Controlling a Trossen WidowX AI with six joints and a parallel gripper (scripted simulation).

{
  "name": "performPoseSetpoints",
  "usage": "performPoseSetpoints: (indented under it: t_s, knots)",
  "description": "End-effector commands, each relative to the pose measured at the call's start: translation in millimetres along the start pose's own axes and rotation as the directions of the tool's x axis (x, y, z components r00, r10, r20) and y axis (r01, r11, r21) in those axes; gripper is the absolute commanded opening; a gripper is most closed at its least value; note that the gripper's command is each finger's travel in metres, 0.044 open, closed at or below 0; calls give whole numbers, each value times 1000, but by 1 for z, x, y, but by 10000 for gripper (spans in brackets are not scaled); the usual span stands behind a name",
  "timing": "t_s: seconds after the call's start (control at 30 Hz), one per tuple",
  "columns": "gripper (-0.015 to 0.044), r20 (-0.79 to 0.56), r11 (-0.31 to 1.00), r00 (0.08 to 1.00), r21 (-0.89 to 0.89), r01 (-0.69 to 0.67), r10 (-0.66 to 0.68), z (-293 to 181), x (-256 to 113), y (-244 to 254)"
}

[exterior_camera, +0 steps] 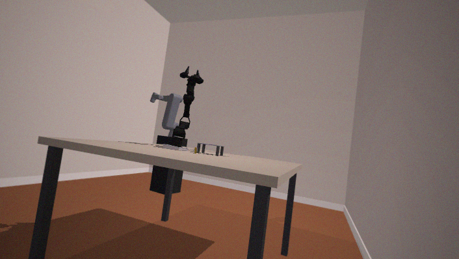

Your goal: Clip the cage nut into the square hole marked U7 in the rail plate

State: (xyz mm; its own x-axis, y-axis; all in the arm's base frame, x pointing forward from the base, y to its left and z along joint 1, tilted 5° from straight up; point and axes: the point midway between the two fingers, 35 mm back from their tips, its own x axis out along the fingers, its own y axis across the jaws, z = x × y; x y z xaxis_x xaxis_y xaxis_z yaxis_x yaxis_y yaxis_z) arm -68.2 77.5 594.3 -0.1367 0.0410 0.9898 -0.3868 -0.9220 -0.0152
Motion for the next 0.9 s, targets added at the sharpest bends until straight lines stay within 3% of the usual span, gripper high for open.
performPoseSetpoints:
  t_s: [0.0, 0.2, 0.37, 0.63, 0.77, 0.87]
  knots:
    - [426, 8, 1000, 1000, 9, -5, 5, 2, 0, 2]
    - [440, 253, 937, 957, 278, -211, 140, 77, -3, 48]
    - [440, 480, 750, 843, 457, -478, 244, 149, -24, 86]
    - [440, 792, 182, 510, 477, -860, 334, 257, -95, 127]
    - [440, 895, -156, 291, 358, -920, 337, 302, -145, 136]
    - [440, 940, -396, 115, 244, -885, 322, 329, -187, 137]
